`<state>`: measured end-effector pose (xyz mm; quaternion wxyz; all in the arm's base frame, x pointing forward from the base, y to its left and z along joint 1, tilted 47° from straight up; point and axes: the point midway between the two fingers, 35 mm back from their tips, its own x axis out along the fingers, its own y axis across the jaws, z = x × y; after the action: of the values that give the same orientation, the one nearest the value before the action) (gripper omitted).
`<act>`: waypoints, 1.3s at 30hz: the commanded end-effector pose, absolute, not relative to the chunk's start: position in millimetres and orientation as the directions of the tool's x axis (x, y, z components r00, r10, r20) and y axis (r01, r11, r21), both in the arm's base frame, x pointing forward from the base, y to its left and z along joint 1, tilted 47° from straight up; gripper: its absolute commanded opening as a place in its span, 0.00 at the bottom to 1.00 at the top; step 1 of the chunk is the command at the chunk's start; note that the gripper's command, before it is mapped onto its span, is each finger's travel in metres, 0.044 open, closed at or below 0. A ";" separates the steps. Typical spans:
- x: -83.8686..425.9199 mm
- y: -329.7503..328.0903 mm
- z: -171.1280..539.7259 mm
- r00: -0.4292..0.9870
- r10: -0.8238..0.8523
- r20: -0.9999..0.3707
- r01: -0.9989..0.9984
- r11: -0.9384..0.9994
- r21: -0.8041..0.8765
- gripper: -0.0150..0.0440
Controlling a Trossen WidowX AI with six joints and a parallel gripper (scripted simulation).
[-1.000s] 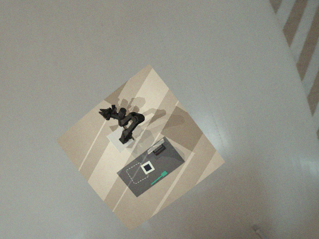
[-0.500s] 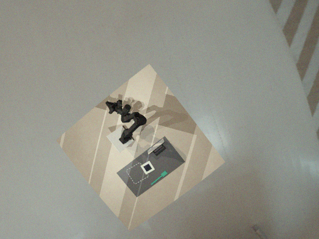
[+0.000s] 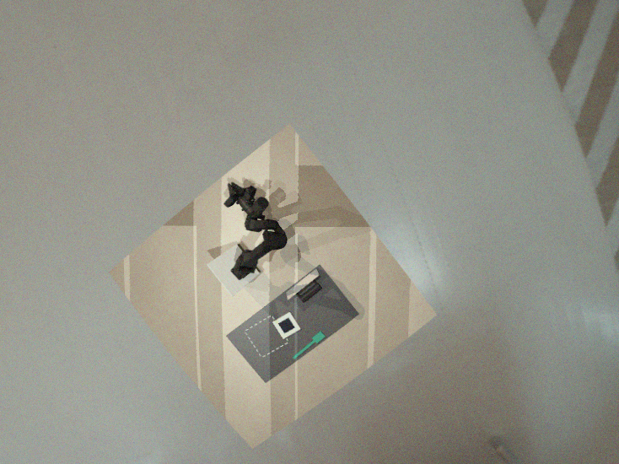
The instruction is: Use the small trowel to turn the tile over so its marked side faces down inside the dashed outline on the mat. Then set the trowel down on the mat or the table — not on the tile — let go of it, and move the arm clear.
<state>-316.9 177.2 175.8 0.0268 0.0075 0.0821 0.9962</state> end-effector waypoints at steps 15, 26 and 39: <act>-247.4 296.5 246.4 -0.870 0.480 0.111 -0.493 -0.853 -0.172 0.42; -191.5 353.9 280.3 -0.730 0.670 0.131 -0.674 -0.677 -0.296 0.42; -50.5 419.0 340.2 -0.426 0.901 0.084 -0.826 -0.349 -0.443 0.42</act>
<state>-93.0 408.2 322.8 0.4828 -0.0611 -0.2042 0.8494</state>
